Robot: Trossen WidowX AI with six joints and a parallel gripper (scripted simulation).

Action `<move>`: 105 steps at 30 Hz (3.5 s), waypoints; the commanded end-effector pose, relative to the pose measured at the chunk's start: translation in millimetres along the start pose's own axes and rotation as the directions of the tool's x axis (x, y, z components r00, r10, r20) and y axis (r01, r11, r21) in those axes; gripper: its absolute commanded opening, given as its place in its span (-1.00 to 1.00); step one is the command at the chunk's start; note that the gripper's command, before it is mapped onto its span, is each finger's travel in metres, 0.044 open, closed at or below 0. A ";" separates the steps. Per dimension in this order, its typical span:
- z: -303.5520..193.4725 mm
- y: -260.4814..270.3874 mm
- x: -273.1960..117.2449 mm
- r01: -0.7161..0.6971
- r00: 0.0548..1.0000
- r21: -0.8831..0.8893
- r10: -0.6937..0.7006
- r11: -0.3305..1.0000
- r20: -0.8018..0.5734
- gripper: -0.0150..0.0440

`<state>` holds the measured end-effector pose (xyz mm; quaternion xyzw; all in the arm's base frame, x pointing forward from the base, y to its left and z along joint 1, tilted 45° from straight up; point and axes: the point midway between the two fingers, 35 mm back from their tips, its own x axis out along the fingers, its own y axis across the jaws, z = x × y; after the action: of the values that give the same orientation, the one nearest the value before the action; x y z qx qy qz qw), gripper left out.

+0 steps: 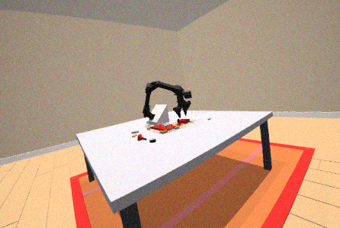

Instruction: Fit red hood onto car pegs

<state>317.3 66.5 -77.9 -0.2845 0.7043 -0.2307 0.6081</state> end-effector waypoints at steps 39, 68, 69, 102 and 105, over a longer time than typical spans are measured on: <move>-1.8 -2.0 27.8 0.007 1.000 -0.008 -0.007 1.000 -0.002 1.00; -1.9 -2.3 42.1 0.007 1.000 -0.008 -0.007 1.000 -0.002 1.00; -2.0 -2.3 42.6 0.007 1.000 -0.008 -0.007 1.000 -0.002 1.00; -0.9 -1.5 6.3 0.002 1.000 -0.001 -0.002 1.000 -0.002 -0.49; -0.9 -1.3 -4.1 0.002 1.000 -0.001 -0.002 1.000 -0.003 -0.49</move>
<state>312.0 56.8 -84.1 -0.2901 0.7093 -0.2322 0.5990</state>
